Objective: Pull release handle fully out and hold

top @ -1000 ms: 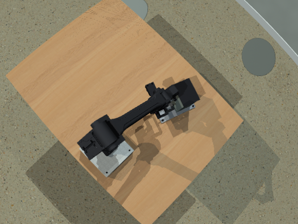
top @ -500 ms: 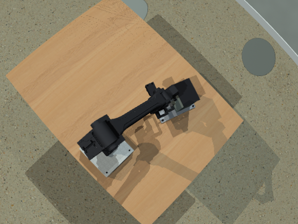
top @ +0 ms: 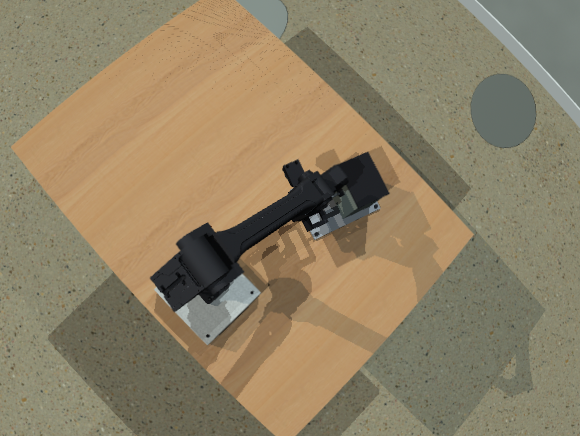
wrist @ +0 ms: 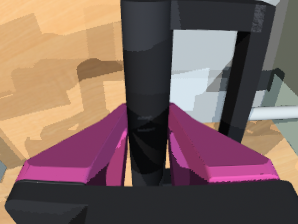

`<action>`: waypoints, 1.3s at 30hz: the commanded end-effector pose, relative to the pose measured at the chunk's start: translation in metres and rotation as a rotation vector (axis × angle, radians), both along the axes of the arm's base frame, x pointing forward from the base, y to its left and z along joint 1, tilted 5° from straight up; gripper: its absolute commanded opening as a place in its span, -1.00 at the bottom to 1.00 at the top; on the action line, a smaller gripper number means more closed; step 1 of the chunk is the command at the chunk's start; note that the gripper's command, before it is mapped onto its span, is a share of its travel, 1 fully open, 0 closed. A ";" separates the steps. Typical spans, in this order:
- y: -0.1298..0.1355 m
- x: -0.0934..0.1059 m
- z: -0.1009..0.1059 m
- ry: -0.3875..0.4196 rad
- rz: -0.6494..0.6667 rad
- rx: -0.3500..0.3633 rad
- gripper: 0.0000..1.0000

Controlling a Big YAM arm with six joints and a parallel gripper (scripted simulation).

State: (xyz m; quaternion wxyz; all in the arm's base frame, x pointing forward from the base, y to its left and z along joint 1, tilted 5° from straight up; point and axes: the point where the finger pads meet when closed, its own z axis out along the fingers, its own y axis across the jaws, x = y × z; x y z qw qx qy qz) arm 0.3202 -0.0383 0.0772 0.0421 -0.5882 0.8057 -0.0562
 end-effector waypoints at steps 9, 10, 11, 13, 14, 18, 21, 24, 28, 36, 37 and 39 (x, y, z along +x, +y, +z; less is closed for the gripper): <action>0.005 -0.028 -0.010 0.079 0.003 0.012 -1.00; 0.005 -0.028 -0.010 0.079 0.003 0.012 -1.00; 0.005 -0.028 -0.010 0.079 0.003 0.012 -1.00; 0.005 -0.028 -0.010 0.079 0.003 0.012 -1.00; 0.005 -0.028 -0.010 0.079 0.003 0.012 -1.00; 0.005 -0.028 -0.010 0.079 0.003 0.012 -1.00; 0.005 -0.028 -0.010 0.079 0.003 0.012 -1.00; 0.005 -0.028 -0.010 0.079 0.003 0.012 -1.00; 0.005 -0.028 -0.010 0.079 0.003 0.012 -1.00; 0.005 -0.028 -0.010 0.079 0.003 0.012 -1.00; 0.005 -0.028 -0.010 0.079 0.003 0.012 -1.00; 0.005 -0.028 -0.010 0.079 0.003 0.012 -1.00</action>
